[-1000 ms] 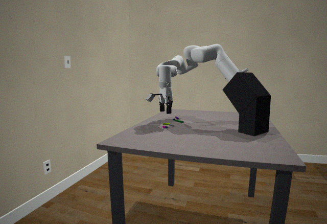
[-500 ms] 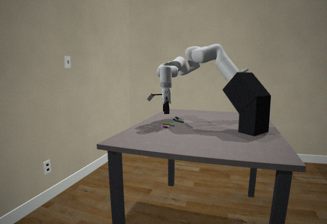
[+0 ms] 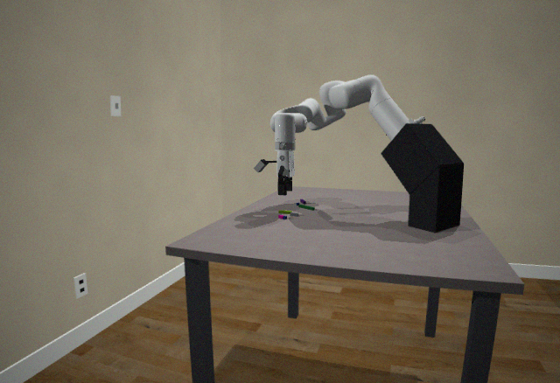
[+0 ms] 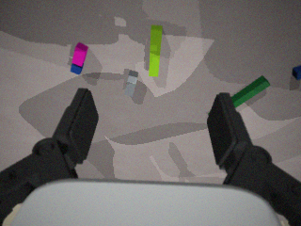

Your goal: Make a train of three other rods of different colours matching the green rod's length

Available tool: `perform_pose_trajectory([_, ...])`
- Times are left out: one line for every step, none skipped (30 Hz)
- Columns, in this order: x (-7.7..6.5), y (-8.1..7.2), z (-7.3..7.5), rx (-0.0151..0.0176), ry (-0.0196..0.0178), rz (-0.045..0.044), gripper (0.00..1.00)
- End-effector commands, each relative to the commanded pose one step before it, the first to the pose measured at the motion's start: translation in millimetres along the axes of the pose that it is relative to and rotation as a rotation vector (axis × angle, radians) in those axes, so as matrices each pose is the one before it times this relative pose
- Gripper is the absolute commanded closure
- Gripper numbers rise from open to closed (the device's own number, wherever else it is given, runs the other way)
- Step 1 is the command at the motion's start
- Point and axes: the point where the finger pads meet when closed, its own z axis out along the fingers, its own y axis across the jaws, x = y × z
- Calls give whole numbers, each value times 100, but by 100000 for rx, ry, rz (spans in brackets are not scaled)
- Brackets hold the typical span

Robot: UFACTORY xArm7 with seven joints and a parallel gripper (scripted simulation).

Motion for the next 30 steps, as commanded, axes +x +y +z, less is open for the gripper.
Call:
perform_pose_trajectory([55, 9, -91, -17, 585, 3527, 0])
perform_pose_trajectory([0, 0, 0, 0, 0, 5, 0])
perform_pose_trajectory([0, 0, 0, 0, 0, 0, 76])
perform_pose_trajectory([0, 0, 0, 0, 0, 0, 76])
perform_pose_trajectory([0, 0, 0, 0, 0, 0, 76])
perform_pose_trajectory([0, 0, 0, 0, 0, 0, 76])
perform_pose_trajectory([0, 0, 0, 0, 0, 0, 76])
perform_pose_trajectory([0, 0, 0, 0, 0, 0, 76])
perform_pose_trajectory([0, 0, 0, 0, 0, 0, 76])
perform_pose_trajectory([0, 0, 0, 0, 0, 0, 76])
perform_pose_trajectory([0, 0, 0, 0, 0, 0, 76])
perform_pose_trajectory([0, 0, 0, 0, 0, 0, 76])
perform_pose_trajectory([0, 0, 0, 0, 0, 0, 76])
perform_pose_trajectory([0, 0, 0, 0, 0, 0, 76])
perform_pose_trajectory([0, 0, 0, 0, 0, 0, 76])
perform_pose_trajectory([0, 0, 0, 0, 0, 0, 76])
perform_pose_trajectory([0, 0, 0, 0, 0, 0, 76])
perform_pose_trajectory([0, 0, 0, 0, 0, 0, 76])
perform_pose_trajectory([0, 0, 0, 0, 0, 0, 76])
perform_pose_trajectory([0, 0, 0, 0, 0, 0, 76])
perform_pose_trajectory([0, 0, 0, 0, 0, 0, 76])
perform_pose_trajectory([0, 0, 0, 0, 0, 0, 76])
perform_pose_trajectory([0, 0, 0, 0, 0, 0, 76])
perform_pose_trajectory([0, 0, 0, 0, 0, 0, 76])
perform_pose_trajectory([0, 0, 0, 0, 0, 0, 76])
perform_pose_trajectory([0, 0, 0, 0, 0, 0, 76])
perform_pose_trajectory([0, 0, 0, 0, 0, 0, 76])
perform_pose_trajectory([0, 0, 0, 0, 0, 0, 76])
perform_pose_trajectory([0, 0, 0, 0, 0, 0, 76])
perform_pose_trajectory([0, 0, 0, 0, 0, 0, 76])
